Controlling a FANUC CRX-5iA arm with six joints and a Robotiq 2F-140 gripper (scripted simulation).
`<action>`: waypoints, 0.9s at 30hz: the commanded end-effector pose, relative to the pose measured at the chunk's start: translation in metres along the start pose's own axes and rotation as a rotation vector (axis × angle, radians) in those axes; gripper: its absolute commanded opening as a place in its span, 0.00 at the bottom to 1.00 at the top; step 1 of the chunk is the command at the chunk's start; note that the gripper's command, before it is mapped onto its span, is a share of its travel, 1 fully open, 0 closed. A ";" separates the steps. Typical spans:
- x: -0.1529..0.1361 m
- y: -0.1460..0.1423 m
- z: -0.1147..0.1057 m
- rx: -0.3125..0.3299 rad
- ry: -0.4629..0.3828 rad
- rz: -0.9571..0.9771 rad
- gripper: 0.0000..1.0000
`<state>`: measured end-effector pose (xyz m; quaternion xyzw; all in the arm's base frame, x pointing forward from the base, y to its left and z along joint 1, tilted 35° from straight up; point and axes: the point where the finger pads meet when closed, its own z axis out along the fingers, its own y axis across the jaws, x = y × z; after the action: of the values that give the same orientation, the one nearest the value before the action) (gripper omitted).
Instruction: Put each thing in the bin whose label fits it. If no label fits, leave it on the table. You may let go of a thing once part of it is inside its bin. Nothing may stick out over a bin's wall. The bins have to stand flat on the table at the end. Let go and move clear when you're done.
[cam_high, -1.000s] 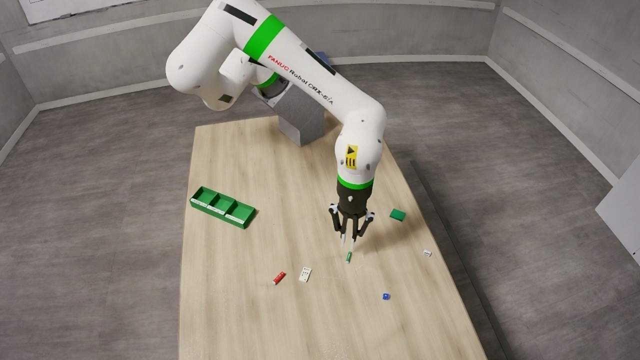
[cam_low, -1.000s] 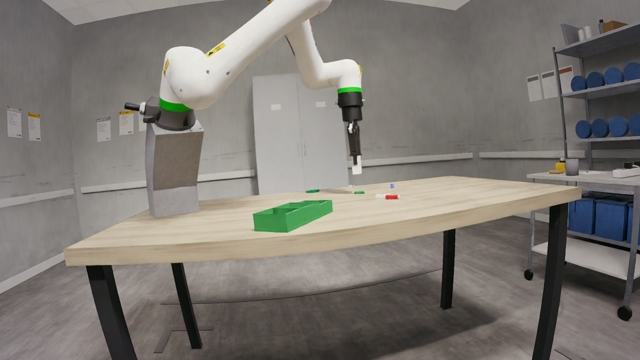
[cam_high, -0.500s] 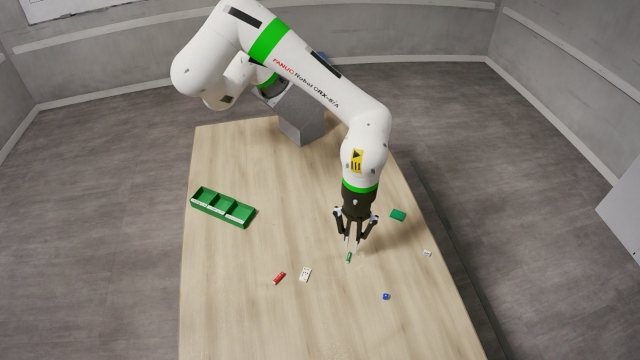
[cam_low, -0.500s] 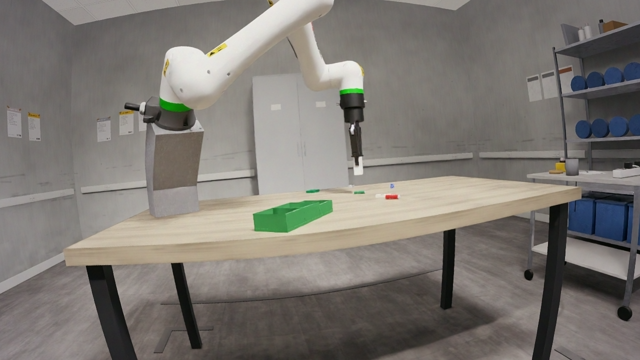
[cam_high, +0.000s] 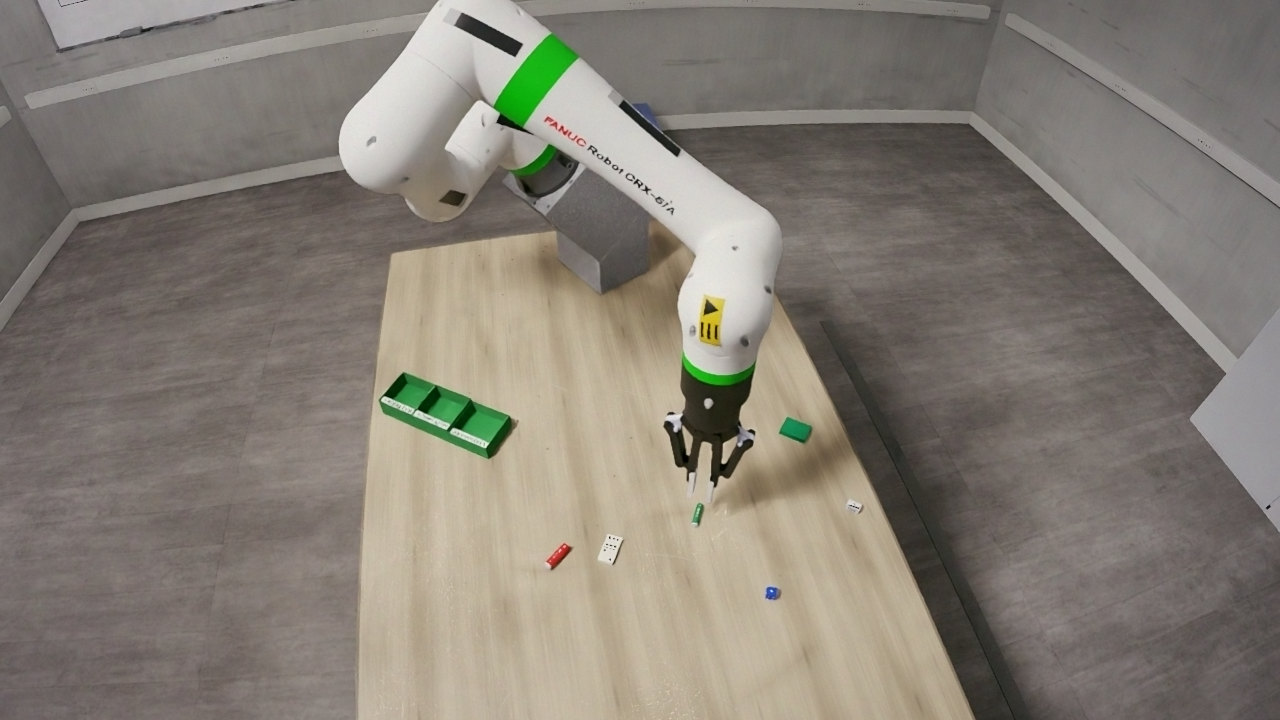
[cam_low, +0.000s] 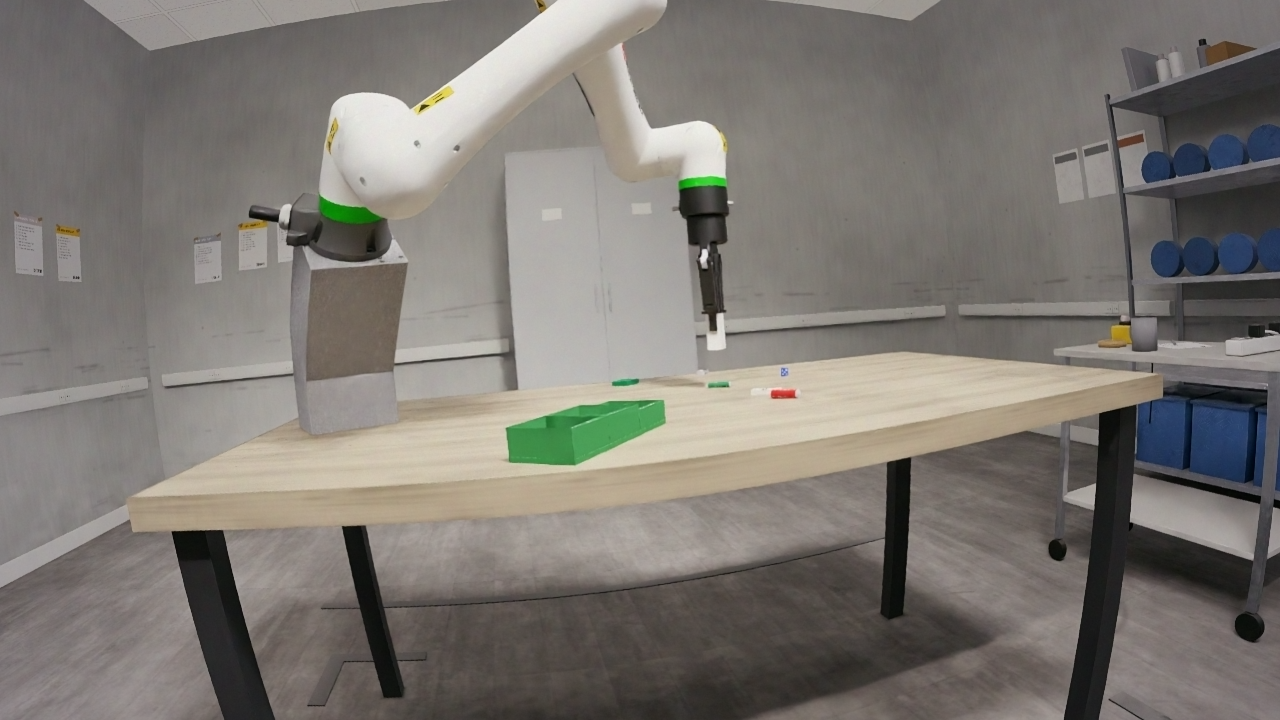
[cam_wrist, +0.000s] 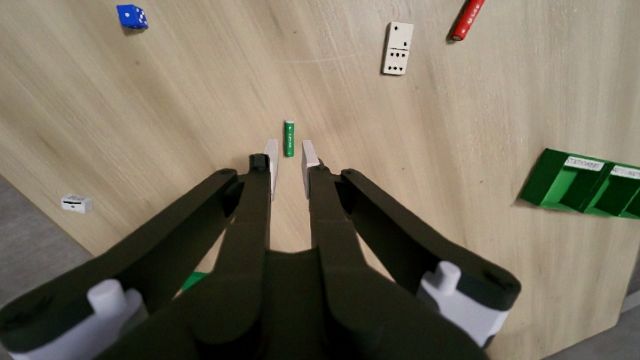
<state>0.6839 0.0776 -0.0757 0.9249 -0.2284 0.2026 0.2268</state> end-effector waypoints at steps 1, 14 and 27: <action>0.000 0.000 0.000 0.000 0.000 0.000 0.23; 0.000 0.000 0.044 0.000 0.000 0.000 0.23; 0.000 0.000 0.063 0.000 0.000 0.000 0.23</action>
<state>0.7003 0.0464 -0.1249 0.9249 -0.2284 0.2026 0.2268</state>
